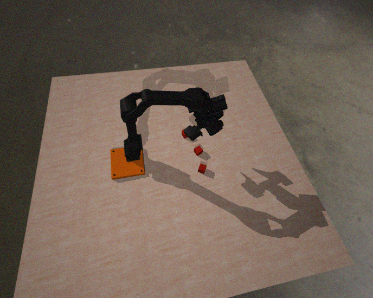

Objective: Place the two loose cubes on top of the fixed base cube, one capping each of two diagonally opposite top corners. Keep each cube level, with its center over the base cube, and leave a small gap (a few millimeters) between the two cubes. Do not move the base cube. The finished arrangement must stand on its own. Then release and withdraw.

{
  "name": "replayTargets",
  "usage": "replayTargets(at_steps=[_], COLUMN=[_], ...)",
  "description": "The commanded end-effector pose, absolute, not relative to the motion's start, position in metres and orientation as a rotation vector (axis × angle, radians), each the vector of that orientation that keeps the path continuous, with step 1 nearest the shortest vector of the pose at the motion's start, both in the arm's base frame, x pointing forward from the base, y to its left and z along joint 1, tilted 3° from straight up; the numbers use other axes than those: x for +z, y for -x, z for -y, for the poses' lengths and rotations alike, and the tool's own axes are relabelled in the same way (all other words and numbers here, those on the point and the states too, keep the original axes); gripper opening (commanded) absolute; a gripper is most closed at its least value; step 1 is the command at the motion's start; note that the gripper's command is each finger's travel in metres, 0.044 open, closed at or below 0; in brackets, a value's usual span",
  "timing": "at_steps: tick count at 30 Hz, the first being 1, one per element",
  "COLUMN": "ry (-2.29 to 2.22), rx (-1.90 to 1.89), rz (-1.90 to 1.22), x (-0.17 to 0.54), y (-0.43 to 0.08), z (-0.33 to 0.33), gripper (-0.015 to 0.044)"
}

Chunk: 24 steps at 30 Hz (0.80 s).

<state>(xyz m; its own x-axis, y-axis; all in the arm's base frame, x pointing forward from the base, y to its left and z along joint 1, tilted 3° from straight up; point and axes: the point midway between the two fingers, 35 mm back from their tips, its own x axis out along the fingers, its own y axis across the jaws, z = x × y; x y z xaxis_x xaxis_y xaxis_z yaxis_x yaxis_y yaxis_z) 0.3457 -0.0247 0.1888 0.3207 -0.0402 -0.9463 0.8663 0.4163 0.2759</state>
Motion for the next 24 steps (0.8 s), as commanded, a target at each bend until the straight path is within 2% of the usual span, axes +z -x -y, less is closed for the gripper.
replayTargets(at_steps=[1, 11, 18, 24], ry=[-0.964, -0.961, -0.959, -0.962], rx=[-0.88, -0.958, -0.956, -0.96], rz=[-1.199, -1.273, -1.275, -1.271], x=[0.169, 0.152, 0.106, 0.094], y=[-0.335, -0.328, -0.331, -0.331], z=[0.038, 0.045, 0.047, 0.047], gripper=[0.0265, 0.0265, 0.0265, 0.0265])
